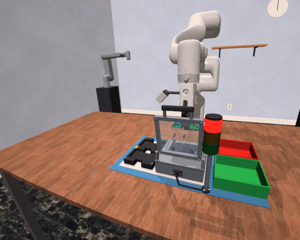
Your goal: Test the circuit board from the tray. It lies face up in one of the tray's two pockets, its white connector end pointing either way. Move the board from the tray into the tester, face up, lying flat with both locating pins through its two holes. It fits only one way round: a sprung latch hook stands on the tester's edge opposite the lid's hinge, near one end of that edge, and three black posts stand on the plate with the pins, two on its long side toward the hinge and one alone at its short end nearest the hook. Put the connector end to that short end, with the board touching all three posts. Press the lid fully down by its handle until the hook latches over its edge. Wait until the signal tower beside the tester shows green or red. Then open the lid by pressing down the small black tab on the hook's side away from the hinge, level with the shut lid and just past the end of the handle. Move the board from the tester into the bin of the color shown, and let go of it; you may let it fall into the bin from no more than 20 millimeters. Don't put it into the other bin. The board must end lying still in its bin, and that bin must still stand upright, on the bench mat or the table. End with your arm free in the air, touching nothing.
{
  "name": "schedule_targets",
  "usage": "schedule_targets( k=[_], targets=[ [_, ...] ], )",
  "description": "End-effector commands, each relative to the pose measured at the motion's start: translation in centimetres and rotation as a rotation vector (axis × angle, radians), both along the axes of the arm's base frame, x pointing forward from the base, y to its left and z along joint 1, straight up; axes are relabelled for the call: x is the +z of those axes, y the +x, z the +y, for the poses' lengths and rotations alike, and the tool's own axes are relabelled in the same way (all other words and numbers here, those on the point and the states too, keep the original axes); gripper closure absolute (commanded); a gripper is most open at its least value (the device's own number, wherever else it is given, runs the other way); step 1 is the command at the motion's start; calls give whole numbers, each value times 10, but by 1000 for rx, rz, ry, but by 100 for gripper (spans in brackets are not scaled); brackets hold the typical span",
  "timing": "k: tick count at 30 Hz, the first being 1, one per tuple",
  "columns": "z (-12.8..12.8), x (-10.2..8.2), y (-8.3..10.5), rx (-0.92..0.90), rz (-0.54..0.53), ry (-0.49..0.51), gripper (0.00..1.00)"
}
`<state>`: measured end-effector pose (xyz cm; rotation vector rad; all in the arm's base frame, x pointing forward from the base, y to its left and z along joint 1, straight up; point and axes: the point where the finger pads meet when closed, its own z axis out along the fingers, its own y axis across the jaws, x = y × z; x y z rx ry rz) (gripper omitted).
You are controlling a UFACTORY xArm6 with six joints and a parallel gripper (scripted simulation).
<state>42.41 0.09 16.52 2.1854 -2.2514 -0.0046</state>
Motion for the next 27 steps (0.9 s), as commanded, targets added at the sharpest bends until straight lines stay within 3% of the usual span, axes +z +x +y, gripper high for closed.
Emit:
schedule_targets(
  k=[1,14,16,27],
  targets=[
    [7,0,-2,0,-5,0,21],
    [80,-22,-38,0,-5,0,21],
    [80,-22,-38,0,-5,0,21],
    [151,-44,-72,0,-5,0,21]
  ],
)
